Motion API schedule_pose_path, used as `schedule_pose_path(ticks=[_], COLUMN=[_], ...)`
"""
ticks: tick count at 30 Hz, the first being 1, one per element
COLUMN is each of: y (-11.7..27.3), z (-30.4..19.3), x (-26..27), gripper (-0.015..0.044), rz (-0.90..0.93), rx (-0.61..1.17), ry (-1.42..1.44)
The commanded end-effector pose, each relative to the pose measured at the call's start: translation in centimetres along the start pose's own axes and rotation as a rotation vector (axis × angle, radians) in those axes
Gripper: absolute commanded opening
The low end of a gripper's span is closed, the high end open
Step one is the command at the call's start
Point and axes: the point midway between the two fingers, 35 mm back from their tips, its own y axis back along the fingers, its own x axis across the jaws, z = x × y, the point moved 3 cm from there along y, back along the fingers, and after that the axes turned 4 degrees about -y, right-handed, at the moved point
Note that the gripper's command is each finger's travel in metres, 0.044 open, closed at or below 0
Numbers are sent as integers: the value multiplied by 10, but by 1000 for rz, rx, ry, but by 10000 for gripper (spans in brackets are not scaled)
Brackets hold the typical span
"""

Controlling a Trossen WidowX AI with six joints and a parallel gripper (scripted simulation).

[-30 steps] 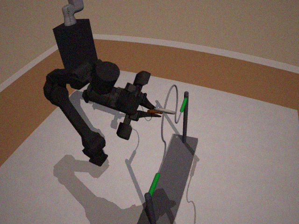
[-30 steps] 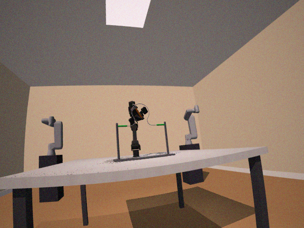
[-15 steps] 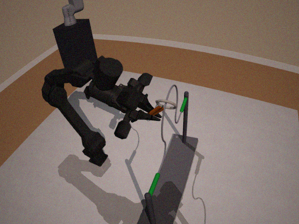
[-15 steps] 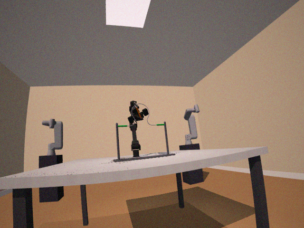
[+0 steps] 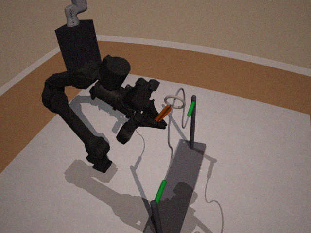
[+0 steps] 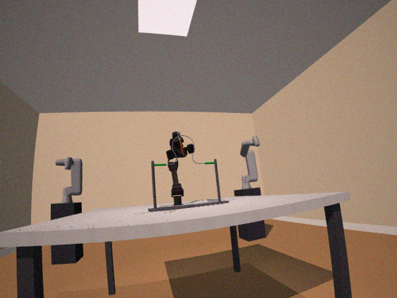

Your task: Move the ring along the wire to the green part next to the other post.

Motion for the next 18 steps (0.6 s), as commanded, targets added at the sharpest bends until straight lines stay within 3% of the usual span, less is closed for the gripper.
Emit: schedule_pose_path(ticks=[1, 18], y=[1, 0], z=[0, 0], x=[-1, -6], gripper=[-150, -150], rz=[-32, -160], rx=[-14, -51], ry=[49, 242])
